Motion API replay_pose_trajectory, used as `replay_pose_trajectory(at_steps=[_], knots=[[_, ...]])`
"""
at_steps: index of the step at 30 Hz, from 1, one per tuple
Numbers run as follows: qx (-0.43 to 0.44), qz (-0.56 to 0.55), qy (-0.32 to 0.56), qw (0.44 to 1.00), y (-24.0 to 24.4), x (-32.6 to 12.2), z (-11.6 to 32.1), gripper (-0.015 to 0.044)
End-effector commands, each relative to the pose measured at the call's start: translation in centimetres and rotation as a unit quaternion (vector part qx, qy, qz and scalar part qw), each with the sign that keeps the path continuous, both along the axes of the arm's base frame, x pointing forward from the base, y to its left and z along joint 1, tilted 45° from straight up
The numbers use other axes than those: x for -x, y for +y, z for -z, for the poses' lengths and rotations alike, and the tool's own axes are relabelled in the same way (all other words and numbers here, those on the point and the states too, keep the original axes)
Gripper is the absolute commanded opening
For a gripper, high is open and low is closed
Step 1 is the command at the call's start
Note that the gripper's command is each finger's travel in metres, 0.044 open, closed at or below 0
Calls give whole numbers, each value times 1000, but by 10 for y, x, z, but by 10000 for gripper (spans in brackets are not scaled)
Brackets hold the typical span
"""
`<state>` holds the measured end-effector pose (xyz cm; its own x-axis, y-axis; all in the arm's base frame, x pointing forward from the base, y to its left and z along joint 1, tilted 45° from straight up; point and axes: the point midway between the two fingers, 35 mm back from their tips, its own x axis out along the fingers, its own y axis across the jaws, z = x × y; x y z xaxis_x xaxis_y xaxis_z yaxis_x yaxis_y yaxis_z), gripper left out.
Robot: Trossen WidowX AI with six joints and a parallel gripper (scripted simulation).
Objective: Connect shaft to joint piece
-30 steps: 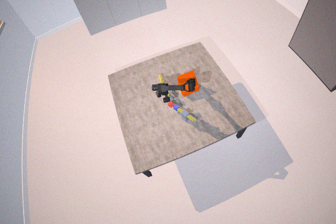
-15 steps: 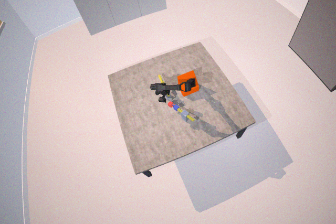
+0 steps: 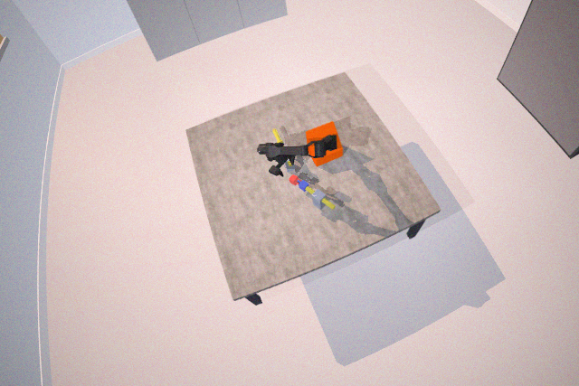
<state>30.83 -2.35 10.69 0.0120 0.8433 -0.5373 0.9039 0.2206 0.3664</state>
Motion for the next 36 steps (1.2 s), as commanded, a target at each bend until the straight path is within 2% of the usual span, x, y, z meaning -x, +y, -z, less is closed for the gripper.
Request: replay_pose_trajectory(at_steps=[1, 14, 26, 36], knots=[[-2, 4, 5, 1000, 6, -2, 6, 440], [-4, 4, 5, 1000, 54, -10, 55, 440], [-5, 4, 5, 1000, 76, 1, 38, 440], [-5, 4, 5, 1000, 86, 1, 45, 440]])
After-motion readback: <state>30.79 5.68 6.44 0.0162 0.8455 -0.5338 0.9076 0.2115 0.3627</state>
